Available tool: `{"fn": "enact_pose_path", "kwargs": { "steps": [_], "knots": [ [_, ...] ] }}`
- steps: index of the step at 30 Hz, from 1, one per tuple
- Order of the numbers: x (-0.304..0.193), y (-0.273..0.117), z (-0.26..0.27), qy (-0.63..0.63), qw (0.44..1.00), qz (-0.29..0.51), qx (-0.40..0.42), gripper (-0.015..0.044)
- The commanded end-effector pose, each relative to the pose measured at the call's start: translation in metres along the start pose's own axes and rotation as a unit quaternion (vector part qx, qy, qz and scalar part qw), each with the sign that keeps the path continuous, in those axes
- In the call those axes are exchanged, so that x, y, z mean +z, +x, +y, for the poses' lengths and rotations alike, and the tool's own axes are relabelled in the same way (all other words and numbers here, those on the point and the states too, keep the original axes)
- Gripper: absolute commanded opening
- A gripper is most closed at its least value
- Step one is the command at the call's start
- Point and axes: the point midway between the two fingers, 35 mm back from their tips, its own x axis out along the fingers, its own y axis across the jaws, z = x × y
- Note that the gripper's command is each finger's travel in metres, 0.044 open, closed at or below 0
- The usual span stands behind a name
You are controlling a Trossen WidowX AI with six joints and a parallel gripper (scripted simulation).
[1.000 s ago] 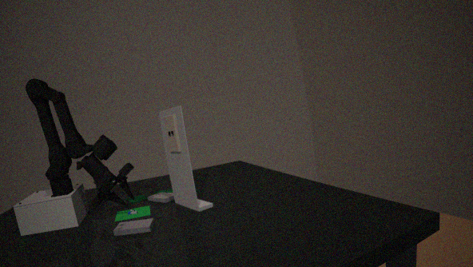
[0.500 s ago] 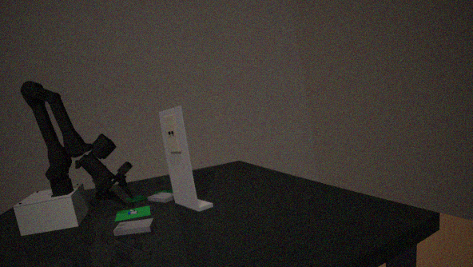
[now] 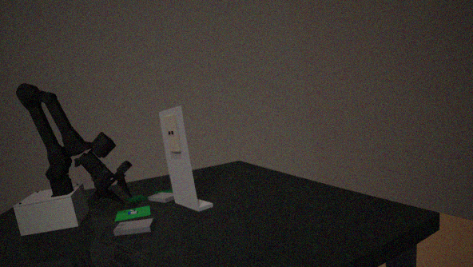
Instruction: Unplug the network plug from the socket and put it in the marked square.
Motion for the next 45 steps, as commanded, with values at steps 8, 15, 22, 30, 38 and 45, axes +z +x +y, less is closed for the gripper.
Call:
{"fn": "enact_pose_path", "kwargs": {
  "steps": [8,15,22,30,38,45],
  "knots": [
    [0.0,-0.005,0.011,0.002,1.0,-0.002,0.006,0.0156],
    [0.0,-0.009,0.014,0.002,1.0,-0.002,0.006,0.0156],
    [0.0,-0.013,0.018,0.002,1.0,-0.002,0.006,0.0156],
    [0.0,-0.018,0.022,0.001,1.0,-0.002,0.006,0.0156],
    [0.0,-0.023,0.026,0.001,1.0,-0.002,0.006,0.0156],
    [0.0,-0.028,0.029,0.001,1.0,-0.002,0.006,0.0156]
  ]
}}
